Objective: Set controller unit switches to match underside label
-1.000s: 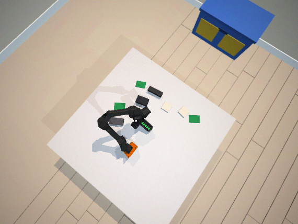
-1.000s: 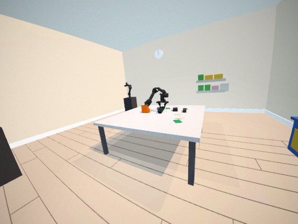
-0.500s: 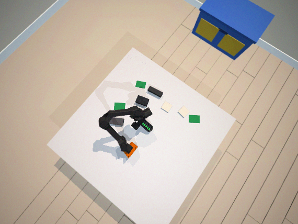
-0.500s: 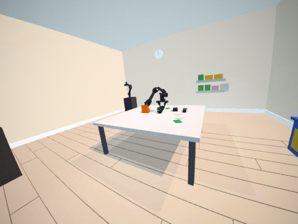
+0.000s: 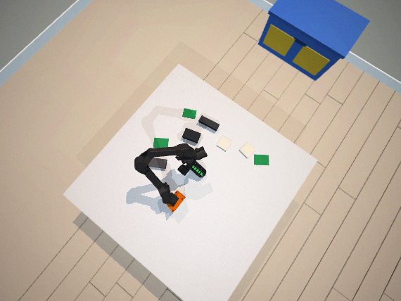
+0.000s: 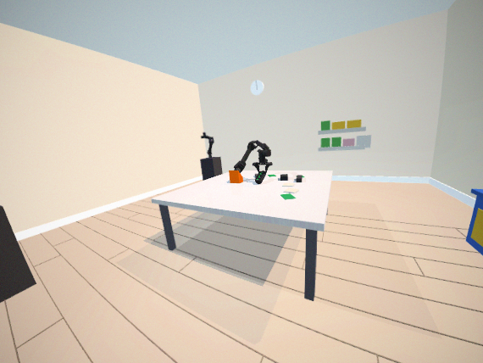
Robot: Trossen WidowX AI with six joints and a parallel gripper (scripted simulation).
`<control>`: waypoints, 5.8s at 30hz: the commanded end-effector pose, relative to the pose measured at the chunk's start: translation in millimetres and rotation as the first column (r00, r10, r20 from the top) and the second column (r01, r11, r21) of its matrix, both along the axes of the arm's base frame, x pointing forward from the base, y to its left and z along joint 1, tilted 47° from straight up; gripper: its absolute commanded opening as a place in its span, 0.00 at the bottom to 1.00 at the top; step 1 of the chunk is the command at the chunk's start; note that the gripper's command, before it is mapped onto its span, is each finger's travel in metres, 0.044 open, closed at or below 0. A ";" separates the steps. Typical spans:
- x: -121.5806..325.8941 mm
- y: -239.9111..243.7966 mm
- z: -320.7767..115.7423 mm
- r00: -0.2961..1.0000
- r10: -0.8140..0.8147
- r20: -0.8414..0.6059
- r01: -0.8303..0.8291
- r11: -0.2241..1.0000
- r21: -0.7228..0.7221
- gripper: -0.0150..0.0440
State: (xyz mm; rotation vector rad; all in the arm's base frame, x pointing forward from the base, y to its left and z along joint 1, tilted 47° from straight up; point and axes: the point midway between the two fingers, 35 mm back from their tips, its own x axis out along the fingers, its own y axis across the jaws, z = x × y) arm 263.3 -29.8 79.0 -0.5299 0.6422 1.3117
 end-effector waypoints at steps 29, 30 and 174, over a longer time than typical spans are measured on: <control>-3.7 -27.6 -5.3 1.000 -0.001 0.013 0.000 0.998 0.058 0.82; -3.8 -28.4 -5.6 1.000 -0.001 0.014 0.000 0.998 0.060 0.82; -24.3 -126.0 -67.0 0.999 -0.004 0.039 -0.003 0.983 0.185 0.82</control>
